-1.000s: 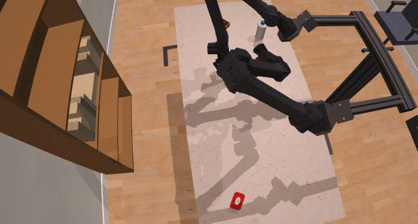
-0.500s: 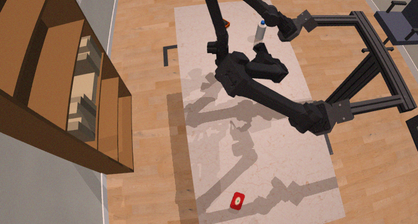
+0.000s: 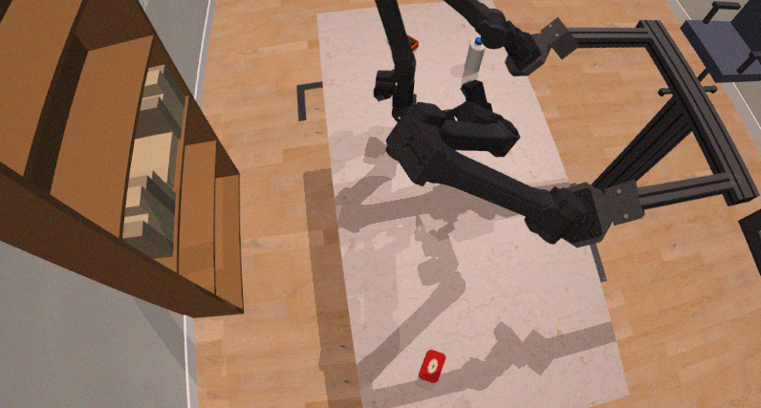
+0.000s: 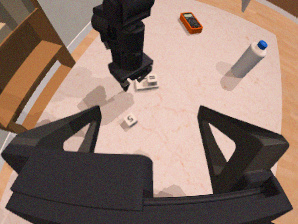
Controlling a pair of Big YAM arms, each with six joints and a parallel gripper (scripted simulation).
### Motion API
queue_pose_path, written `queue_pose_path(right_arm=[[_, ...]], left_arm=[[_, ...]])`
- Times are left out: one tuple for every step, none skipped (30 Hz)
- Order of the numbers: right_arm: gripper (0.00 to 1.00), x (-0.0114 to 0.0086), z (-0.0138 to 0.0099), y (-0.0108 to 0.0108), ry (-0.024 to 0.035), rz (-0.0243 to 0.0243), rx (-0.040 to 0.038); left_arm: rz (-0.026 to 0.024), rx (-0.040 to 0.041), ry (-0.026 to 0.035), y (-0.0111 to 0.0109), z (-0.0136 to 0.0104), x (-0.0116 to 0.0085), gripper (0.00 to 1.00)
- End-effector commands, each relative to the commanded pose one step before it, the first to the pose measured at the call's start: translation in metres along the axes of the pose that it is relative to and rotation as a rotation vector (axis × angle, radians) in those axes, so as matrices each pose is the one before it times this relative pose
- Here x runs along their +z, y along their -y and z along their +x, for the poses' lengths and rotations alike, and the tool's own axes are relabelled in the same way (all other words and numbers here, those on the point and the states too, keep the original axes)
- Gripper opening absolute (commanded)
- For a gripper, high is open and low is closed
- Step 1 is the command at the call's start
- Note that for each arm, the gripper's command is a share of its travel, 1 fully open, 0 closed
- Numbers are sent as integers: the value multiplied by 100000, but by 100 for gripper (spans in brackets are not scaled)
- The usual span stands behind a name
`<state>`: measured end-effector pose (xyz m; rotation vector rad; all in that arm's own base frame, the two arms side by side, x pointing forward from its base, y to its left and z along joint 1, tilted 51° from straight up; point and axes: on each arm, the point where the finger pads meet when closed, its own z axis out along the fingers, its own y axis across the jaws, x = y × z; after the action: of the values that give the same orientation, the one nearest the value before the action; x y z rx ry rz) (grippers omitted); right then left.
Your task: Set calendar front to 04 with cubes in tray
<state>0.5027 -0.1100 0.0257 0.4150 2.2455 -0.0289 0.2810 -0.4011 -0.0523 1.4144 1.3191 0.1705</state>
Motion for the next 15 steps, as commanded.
queue_pose_path(right_arm=[[55,-605,-666,1039,3435,1254,-23833],[55,-149,-380,242,1074,567,-4247],[55,-35,-148,204,530,476,-4159],[55,47,15,181,162,424,-3882],[55,121,165,140,-179,334,-3841],[55,103,137,145,-112,354,-4148],[55,-3,-54,209,312,516,-3949],[55,-111,-246,277,727,684,-4112],[55,-150,-303,322,851,795,-3880],[55,-130,-255,311,734,772,-3807],[55,-54,-112,256,420,654,-4160],[55,0,0,0,0,0,0],[55,0,0,0,0,0,0],[55,334,584,-173,-1119,-328,-4345],[55,-1,-152,259,486,697,-4290]], left_arm=[[-1388,3518,2106,-1535,145,127,100],[479,343,1062,-87,-170,24,100],[533,494,724,7,-62,20,100],[478,291,699,6,-72,27,100],[449,209,617,21,-58,33,100],[722,432,262,184,97,18,100],[653,227,291,153,69,2,100],[352,236,369,31,-13,-2,100],[167,-31,445,-42,-79,-2,100],[138,-152,348,-26,-64,-1,100],[82,-1149,228,-22,-42,-1,100],[0,0,0,0,0,0,100],[0,0,0,0,0,0,100],[45,-84,88,-2,-16,0,100],[-140,-117,225,-53,-87,75,100]])
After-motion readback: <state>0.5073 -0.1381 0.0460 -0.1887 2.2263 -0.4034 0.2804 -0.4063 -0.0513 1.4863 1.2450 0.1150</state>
